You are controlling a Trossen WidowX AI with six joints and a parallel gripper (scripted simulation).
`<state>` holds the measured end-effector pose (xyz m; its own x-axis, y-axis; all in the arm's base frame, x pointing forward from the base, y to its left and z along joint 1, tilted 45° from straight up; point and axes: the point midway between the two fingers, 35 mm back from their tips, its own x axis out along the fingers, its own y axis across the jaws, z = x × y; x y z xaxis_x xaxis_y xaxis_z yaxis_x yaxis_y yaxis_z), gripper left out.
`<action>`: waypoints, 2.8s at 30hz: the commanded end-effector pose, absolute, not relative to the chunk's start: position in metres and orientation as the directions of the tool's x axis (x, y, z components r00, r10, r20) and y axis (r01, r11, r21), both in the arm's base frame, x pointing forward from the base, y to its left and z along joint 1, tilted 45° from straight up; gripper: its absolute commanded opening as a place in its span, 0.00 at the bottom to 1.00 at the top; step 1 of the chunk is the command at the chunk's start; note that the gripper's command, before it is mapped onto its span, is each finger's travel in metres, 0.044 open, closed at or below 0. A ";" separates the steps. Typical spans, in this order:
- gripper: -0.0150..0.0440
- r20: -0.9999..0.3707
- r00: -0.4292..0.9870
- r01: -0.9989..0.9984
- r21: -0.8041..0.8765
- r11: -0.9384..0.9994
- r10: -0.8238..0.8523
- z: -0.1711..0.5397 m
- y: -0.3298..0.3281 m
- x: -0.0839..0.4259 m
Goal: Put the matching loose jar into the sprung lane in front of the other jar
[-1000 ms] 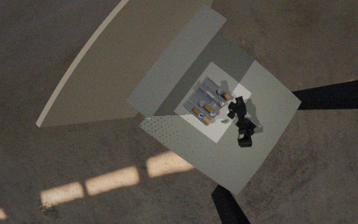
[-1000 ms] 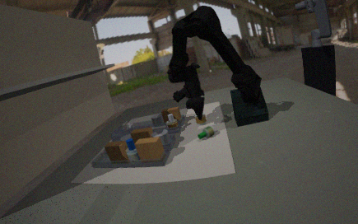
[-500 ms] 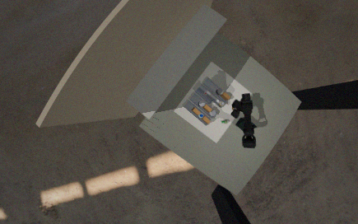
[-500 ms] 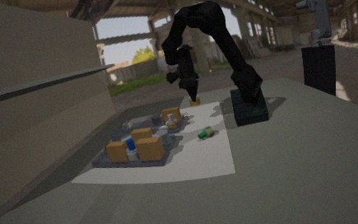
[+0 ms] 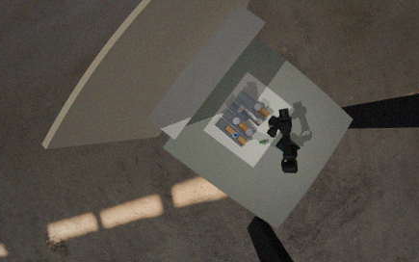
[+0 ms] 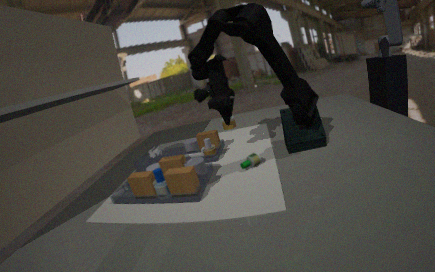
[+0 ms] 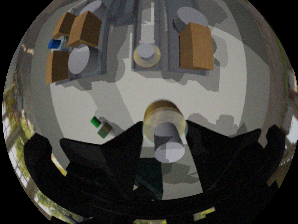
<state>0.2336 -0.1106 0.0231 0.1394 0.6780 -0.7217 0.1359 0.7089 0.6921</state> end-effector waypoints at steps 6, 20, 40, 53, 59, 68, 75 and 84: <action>0.25 -0.715 0.145 0.166 0.699 0.696 0.684 0.016 -0.084 0.273; 0.25 -0.714 0.146 0.167 0.700 0.694 0.685 -0.002 -0.065 0.279; 0.25 -0.714 0.146 0.167 0.700 0.694 0.685 -0.003 -0.066 0.285; 0.25 -0.714 0.146 0.167 0.700 0.694 0.685 -0.003 -0.067 0.289; 0.25 -0.714 0.146 0.166 0.700 0.694 0.685 -0.003 -0.068 0.291; 0.25 -0.714 0.146 0.166 0.700 0.694 0.685 -0.003 -0.069 0.295; 0.25 -0.714 0.146 0.166 0.700 0.694 0.685 -0.003 -0.069 0.297; 0.25 -0.714 0.146 0.166 0.700 0.694 0.685 -0.003 -0.070 0.300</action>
<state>0.2912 -0.0666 -0.0046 0.1227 0.6902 -0.7131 0.1807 0.6910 0.6999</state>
